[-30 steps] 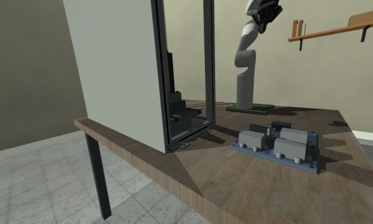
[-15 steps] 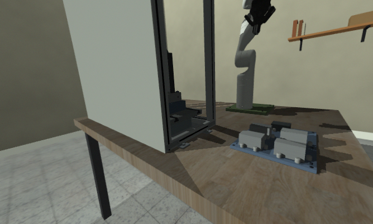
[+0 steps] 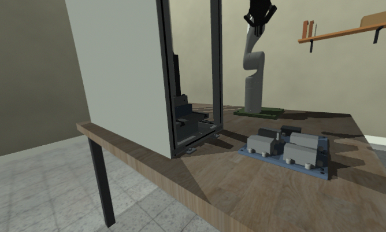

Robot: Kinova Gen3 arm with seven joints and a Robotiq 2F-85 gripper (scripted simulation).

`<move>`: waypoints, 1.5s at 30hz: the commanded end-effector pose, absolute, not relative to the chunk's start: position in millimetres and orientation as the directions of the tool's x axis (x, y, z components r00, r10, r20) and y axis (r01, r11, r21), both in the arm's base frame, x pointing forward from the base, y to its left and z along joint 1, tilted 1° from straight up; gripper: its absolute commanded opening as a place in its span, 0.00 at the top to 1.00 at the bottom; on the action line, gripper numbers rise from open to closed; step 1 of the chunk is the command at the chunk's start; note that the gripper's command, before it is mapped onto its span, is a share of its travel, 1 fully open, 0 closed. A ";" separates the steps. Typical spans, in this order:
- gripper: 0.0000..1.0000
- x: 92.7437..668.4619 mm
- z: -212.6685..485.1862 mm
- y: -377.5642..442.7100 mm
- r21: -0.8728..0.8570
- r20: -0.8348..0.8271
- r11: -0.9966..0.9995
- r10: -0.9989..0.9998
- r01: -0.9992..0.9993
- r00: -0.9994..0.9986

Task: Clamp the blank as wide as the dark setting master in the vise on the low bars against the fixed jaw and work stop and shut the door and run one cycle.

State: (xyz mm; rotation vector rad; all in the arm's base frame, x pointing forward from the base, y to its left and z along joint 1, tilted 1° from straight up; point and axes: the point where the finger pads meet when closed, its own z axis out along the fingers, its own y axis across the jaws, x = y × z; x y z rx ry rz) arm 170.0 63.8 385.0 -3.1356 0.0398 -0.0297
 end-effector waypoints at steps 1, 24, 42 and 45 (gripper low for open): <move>0.90 182.1 383.8 59.4 -0.009 0.014 -1.000 -0.021 -0.021 1.000; 0.90 200.4 381.3 52.7 -0.013 0.002 -1.000 -0.013 -0.013 1.000; 0.90 202.3 381.6 51.9 -0.013 0.002 -1.000 -0.013 -0.013 1.000; 0.90 202.3 381.6 51.9 -0.013 0.002 -1.000 -0.013 -0.013 1.000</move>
